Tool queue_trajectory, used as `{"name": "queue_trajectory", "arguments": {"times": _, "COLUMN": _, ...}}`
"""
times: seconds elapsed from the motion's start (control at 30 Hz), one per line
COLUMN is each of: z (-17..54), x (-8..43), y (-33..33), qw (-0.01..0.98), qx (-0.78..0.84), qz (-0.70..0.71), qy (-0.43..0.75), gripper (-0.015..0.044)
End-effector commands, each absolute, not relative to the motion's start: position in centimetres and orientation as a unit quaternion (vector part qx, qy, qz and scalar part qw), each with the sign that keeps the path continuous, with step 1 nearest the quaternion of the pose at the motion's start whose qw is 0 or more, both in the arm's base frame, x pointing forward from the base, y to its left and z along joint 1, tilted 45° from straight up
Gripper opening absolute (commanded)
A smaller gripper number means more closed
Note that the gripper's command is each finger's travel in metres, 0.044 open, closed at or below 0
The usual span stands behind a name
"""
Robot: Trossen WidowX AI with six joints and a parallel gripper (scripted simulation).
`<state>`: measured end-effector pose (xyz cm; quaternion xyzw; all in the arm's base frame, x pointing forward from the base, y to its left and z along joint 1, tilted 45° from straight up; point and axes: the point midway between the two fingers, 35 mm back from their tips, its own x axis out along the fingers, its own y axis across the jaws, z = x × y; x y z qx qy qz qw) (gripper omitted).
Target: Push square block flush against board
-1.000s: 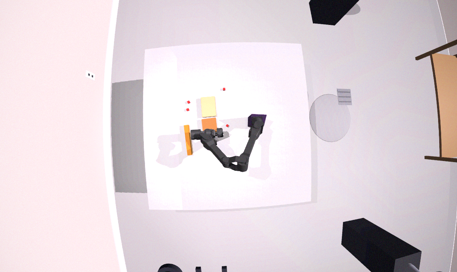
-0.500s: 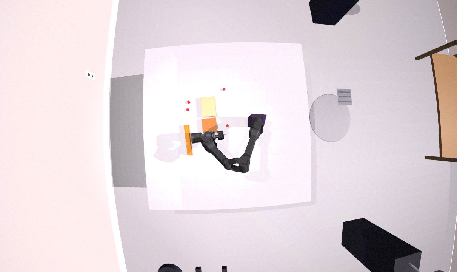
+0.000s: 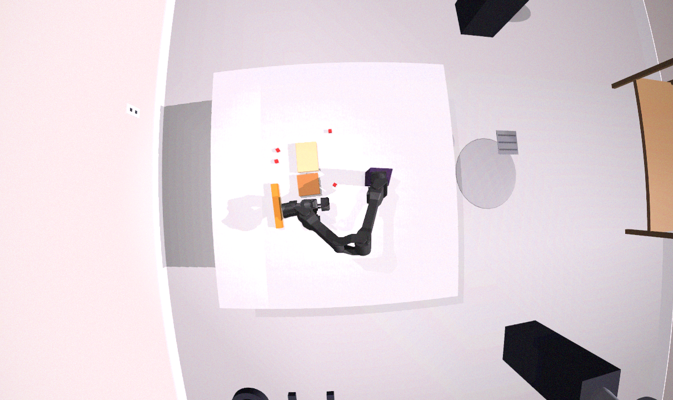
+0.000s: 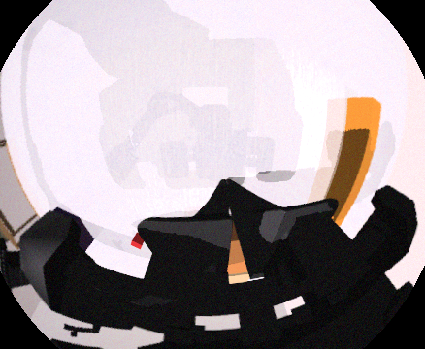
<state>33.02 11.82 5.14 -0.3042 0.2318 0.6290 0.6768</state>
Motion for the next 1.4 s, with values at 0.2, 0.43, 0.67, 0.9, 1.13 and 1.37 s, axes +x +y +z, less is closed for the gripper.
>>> {"name": "queue_trajectory", "arguments": {"times": 0.2, "z": 7.7, "x": 32.7, "y": 9.5, "qw": 0.677, "qx": -0.307, "qz": 0.627, "qy": 0.233, "gripper": 0.0000}}
{"name": "queue_trajectory", "arguments": {"times": 0.43, "z": 9.3, "x": 32.3, "y": 8.0, "qw": 0.678, "qx": -0.307, "qz": 0.626, "qy": 0.232, "gripper": 0.0000}}
{"name": "queue_trajectory", "arguments": {"times": 0.67, "z": 7.4, "x": 32.4, "y": 6.0, "qw": 0.675, "qx": -0.313, "qz": 0.628, "qy": 0.227, "gripper": 0.0000}}
{"name": "queue_trajectory", "arguments": {"times": 0.9, "z": 3.8, "x": 33.1, "y": 9.7, "qw": 0.675, "qx": -0.313, "qz": 0.628, "qy": 0.227, "gripper": 0.0000}}
{"name": "queue_trajectory", "arguments": {"times": 1.13, "z": 3.5, "x": 33.1, "y": 9.9, "qw": 0.676, "qx": -0.313, "qz": 0.628, "qy": 0.226, "gripper": 0.0000}}
{"name": "queue_trajectory", "arguments": {"times": 1.37, "z": 3.0, "x": 33.3, "y": 9.3, "qw": 0.675, "qx": -0.313, "qz": 0.628, "qy": 0.227, "gripper": 0.0000}}
